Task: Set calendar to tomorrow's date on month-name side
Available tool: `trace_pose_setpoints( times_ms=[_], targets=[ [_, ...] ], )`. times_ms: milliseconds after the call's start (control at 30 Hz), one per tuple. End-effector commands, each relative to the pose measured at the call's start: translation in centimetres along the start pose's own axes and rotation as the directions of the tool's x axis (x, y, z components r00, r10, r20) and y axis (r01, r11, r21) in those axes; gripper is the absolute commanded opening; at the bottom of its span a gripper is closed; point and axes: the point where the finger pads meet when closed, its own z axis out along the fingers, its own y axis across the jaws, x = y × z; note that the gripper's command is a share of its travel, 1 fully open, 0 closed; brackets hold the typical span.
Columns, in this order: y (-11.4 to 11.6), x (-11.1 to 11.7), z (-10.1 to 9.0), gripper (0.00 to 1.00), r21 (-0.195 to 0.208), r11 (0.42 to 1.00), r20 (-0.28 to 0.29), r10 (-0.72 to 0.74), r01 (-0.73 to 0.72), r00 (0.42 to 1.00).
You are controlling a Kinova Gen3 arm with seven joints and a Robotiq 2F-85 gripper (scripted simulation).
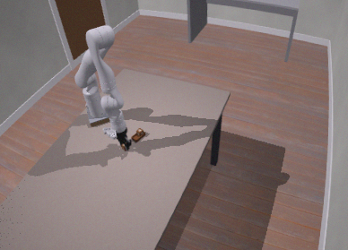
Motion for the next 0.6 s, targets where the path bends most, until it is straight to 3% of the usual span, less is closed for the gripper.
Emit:
trace_pose_setpoints(
  times_ms=[0, 533, 567],
  targets=[
    [-0.04, 0.0, -0.03, 0.46, 0.001, 1.0, 0.0, 0.0, 0.0, 1.0],
    [-0.04, 0.0, -0.03, 0.46, 0.001, 1.0, 0.0, 0.0, 0.0, 1.0],
    [-0.04, 0.0, -0.03, 0.26, 0.001, 1.0, 0.0, 0.0, 0.0, 1.0]
  ],
)
